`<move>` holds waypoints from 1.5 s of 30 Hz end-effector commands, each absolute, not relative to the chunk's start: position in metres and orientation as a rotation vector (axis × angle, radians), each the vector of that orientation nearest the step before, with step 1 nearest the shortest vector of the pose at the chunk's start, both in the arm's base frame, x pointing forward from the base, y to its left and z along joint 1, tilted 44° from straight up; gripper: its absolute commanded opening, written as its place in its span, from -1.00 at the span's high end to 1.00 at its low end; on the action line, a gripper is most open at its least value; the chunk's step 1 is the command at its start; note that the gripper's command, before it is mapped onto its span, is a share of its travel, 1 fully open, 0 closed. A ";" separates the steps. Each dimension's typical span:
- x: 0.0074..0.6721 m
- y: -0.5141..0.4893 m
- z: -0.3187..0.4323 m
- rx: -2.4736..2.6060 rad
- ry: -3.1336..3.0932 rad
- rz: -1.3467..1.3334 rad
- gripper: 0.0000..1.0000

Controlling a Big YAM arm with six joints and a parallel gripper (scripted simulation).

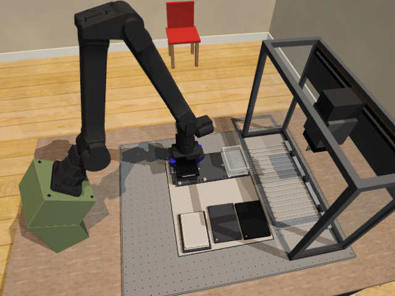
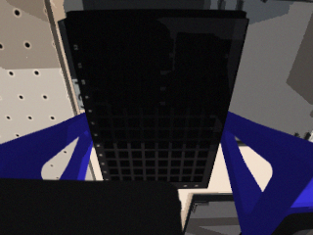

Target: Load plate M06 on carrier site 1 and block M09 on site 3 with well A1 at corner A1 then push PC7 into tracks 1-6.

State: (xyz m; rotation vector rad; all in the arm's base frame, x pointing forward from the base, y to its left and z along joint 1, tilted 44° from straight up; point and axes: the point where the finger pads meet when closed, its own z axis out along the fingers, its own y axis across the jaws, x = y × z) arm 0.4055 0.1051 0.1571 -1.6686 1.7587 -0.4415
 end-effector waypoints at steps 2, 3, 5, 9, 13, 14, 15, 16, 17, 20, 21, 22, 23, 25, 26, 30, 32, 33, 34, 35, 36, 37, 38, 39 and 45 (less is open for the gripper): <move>0.418 0.113 0.159 -1.646 1.745 -0.442 1.00; 0.421 0.114 0.158 -1.646 1.743 -0.443 1.00; 0.425 0.115 0.155 -1.643 1.742 -0.445 1.00; 0.434 0.117 0.149 -1.641 1.740 -0.446 1.00; 0.430 0.113 0.144 -1.651 1.744 -0.449 1.00; 0.430 0.113 0.144 -1.651 1.744 -0.449 1.00; 0.430 0.113 0.144 -1.651 1.744 -0.449 1.00; 0.430 0.113 0.144 -1.651 1.744 -0.449 1.00; 0.430 0.113 0.144 -1.651 1.744 -0.449 1.00; 0.431 0.113 0.144 -1.651 1.744 -0.449 1.00; 0.431 0.113 0.144 -1.651 1.744 -0.449 1.00; 0.431 0.113 0.144 -1.651 1.744 -0.449 1.00; 0.431 0.113 0.144 -1.651 1.744 -0.449 1.00; 0.431 0.113 0.144 -1.651 1.744 -0.449 1.00; 0.431 0.113 0.144 -1.651 1.744 -0.449 1.00; 0.431 0.114 0.145 -1.651 1.744 -0.449 1.00; 0.431 0.114 0.145 -1.651 1.744 -0.449 1.00; 0.431 0.114 0.145 -1.651 1.744 -0.449 1.00; 0.431 0.114 0.145 -1.651 1.744 -0.449 1.00; 0.436 0.118 0.146 -1.643 1.744 -0.444 1.00; 0.436 0.118 0.145 -1.645 1.745 -0.443 1.00; 0.436 0.118 0.143 -1.646 1.746 -0.442 1.00; 0.435 0.118 0.142 -1.647 1.747 -0.441 1.00; 0.434 0.118 0.140 -1.649 1.749 -0.440 1.00; 0.434 0.117 0.138 -1.651 1.752 -0.439 1.00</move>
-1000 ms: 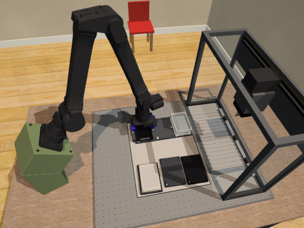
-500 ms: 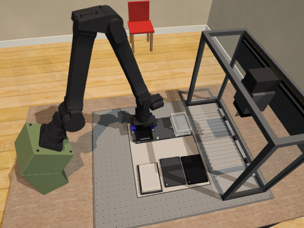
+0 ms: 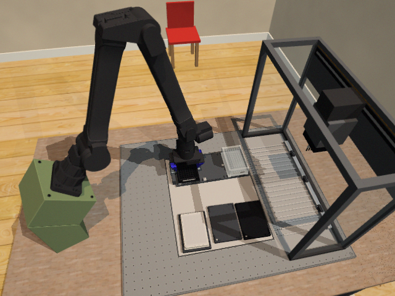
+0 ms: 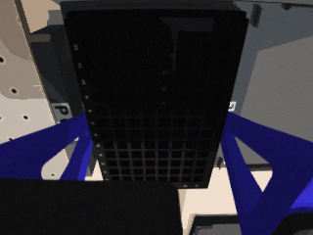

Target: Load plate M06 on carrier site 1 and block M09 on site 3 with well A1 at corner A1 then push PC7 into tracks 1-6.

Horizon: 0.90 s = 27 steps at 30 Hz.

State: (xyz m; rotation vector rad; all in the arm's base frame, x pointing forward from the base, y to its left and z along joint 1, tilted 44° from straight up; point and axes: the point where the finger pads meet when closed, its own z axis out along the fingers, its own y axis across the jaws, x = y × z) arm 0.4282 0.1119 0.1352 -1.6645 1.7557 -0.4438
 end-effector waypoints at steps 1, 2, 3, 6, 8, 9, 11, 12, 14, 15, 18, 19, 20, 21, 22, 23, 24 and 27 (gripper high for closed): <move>0.434 0.118 0.138 -1.651 1.751 -0.439 1.00; 0.434 0.118 0.138 -1.650 1.750 -0.439 1.00; 0.434 0.118 0.138 -1.650 1.750 -0.439 1.00; 0.433 0.117 0.136 -1.653 1.754 -0.436 1.00; 0.434 0.118 0.136 -1.650 1.751 -0.439 1.00; 0.434 0.118 0.136 -1.650 1.751 -0.439 1.00; 0.434 0.118 0.135 -1.653 1.754 -0.437 1.00; 0.434 0.118 0.135 -1.652 1.753 -0.437 1.00; 0.435 0.118 0.135 -1.650 1.751 -0.439 1.00; 0.435 0.118 0.135 -1.652 1.753 -0.437 1.00; 0.435 0.118 0.135 -1.650 1.751 -0.439 1.00; 0.435 0.118 0.134 -1.651 1.752 -0.438 1.00; 0.435 0.118 0.134 -1.651 1.752 -0.438 1.00; 0.435 0.118 0.134 -1.651 1.752 -0.438 1.00; 0.434 0.118 0.133 -1.655 1.757 -0.435 1.00; 0.435 0.118 0.133 -1.654 1.755 -0.436 1.00; 0.435 0.118 0.134 -1.652 1.753 -0.437 1.00; 0.436 0.118 0.134 -1.651 1.752 -0.438 1.00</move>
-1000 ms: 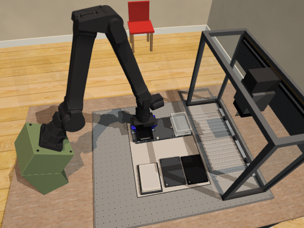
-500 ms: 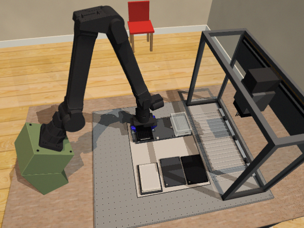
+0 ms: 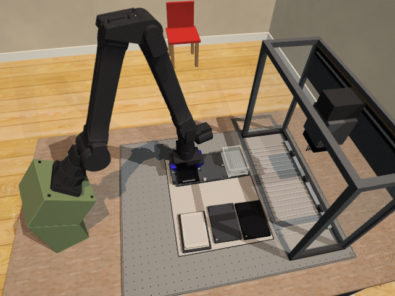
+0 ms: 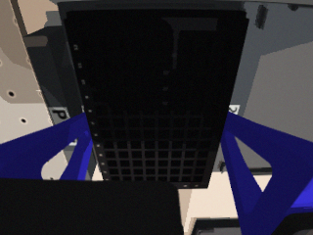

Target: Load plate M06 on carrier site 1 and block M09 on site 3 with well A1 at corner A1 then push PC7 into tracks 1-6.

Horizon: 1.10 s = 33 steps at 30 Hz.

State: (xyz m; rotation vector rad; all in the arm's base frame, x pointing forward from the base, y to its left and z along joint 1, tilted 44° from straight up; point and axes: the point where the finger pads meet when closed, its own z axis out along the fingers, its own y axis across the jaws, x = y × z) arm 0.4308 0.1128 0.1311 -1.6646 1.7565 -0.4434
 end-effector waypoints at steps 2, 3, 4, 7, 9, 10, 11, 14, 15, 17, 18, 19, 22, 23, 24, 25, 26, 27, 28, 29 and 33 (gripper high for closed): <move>0.437 0.118 0.134 -1.651 1.752 -0.438 1.00; 0.437 0.119 0.134 -1.650 1.751 -0.439 1.00; 0.437 0.119 0.134 -1.649 1.750 -0.439 1.00; 0.438 0.119 0.134 -1.650 1.750 -0.439 1.00; 0.439 0.119 0.134 -1.648 1.749 -0.440 1.00; 0.439 0.119 0.134 -1.648 1.749 -0.440 1.00; 0.439 0.119 0.134 -1.648 1.749 -0.440 1.00; 0.440 0.119 0.135 -1.648 1.749 -0.441 1.00; 0.441 0.120 0.135 -1.646 1.746 -0.442 1.00; 0.441 0.120 0.136 -1.646 1.746 -0.442 1.00; 0.441 0.120 0.136 -1.646 1.746 -0.442 1.00; 0.442 0.120 0.136 -1.645 1.745 -0.443 1.00; 0.442 0.120 0.135 -1.645 1.746 -0.443 1.00; 0.441 0.120 0.134 -1.648 1.748 -0.441 1.00; 0.440 0.119 0.132 -1.651 1.752 -0.438 1.00; 0.439 0.119 0.131 -1.652 1.753 -0.438 1.00; 0.439 0.119 0.131 -1.652 1.753 -0.438 1.00; 0.439 0.119 0.131 -1.652 1.753 -0.438 1.00; 0.439 0.119 0.131 -1.652 1.753 -0.438 1.00; 0.440 0.119 0.131 -1.652 1.753 -0.438 1.00; 0.440 0.119 0.132 -1.652 1.753 -0.438 1.00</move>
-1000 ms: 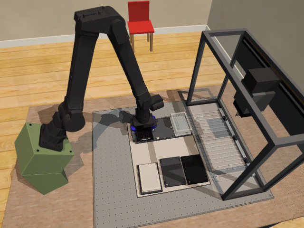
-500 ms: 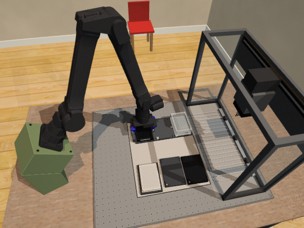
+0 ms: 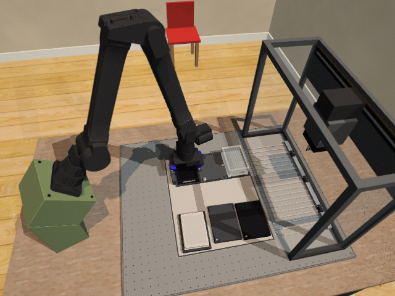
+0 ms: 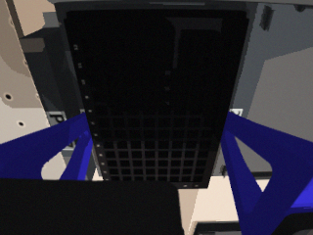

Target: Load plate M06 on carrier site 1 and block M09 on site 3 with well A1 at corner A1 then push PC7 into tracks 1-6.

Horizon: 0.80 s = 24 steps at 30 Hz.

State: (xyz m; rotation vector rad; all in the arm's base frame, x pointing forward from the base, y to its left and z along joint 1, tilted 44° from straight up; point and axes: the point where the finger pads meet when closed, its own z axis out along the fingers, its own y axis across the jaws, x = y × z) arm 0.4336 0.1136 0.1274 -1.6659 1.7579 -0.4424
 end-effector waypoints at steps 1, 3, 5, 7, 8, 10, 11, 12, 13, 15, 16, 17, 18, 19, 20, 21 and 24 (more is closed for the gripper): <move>0.440 0.119 0.132 -1.652 1.753 -0.438 1.00; 0.440 0.119 0.132 -1.652 1.753 -0.438 1.00; 0.438 0.116 0.136 -1.651 1.744 -0.449 1.00; 0.438 0.116 0.136 -1.651 1.744 -0.449 1.00; 0.438 0.116 0.136 -1.651 1.744 -0.449 1.00; 0.438 0.116 0.136 -1.651 1.744 -0.449 1.00; 0.438 0.116 0.136 -1.651 1.744 -0.449 1.00; 0.438 0.116 0.136 -1.651 1.744 -0.449 1.00; 0.438 0.116 0.136 -1.651 1.744 -0.449 1.00; 0.438 0.116 0.136 -1.651 1.744 -0.449 -0.88; 0.438 0.116 0.136 -1.651 1.744 -0.449 -0.88; 0.438 0.116 0.136 -1.651 1.744 -0.449 -0.88; 0.438 0.116 0.136 -1.651 1.744 -0.449 -0.88; 0.438 0.116 0.136 -1.651 1.744 -0.449 -0.88; 0.438 0.116 0.136 -1.651 1.744 -0.449 -0.88; 0.438 0.116 0.136 -1.651 1.744 -0.449 -0.88; 0.438 0.116 0.136 -1.651 1.744 -0.449 -0.88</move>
